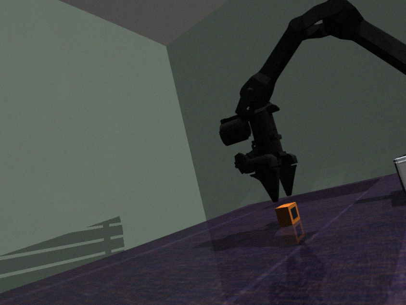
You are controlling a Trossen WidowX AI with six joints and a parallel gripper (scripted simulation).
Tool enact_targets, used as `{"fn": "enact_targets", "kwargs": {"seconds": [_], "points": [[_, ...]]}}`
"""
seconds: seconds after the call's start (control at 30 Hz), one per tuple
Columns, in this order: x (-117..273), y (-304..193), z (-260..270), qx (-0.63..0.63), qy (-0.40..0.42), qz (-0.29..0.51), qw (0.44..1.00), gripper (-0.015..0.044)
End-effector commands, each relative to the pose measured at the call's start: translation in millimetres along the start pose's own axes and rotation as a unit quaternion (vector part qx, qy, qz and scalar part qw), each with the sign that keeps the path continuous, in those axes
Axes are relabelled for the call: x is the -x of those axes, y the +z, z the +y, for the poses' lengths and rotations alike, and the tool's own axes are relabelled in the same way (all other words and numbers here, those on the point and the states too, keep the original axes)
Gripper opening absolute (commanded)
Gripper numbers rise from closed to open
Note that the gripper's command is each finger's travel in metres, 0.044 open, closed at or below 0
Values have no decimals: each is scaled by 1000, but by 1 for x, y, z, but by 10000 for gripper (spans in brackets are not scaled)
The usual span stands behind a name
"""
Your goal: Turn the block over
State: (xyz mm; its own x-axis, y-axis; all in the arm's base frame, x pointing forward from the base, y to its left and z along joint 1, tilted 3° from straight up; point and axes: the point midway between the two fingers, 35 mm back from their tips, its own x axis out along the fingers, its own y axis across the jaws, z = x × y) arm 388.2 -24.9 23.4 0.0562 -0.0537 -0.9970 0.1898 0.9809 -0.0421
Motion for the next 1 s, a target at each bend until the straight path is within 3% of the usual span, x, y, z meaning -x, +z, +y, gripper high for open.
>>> {"fn": "enact_targets", "kwargs": {"seconds": [0.0, 0.53, 0.77, 0.97], "points": [[-9, -1, 1, -1, 2, 3, 1000, 440], [-33, -1, 1, -1, 2, 3, 1000, 440], [-33, -1, 1, -1, 2, 3, 1000, 256], [-33, -1, 1, -1, 2, 3, 1000, 216]]}}
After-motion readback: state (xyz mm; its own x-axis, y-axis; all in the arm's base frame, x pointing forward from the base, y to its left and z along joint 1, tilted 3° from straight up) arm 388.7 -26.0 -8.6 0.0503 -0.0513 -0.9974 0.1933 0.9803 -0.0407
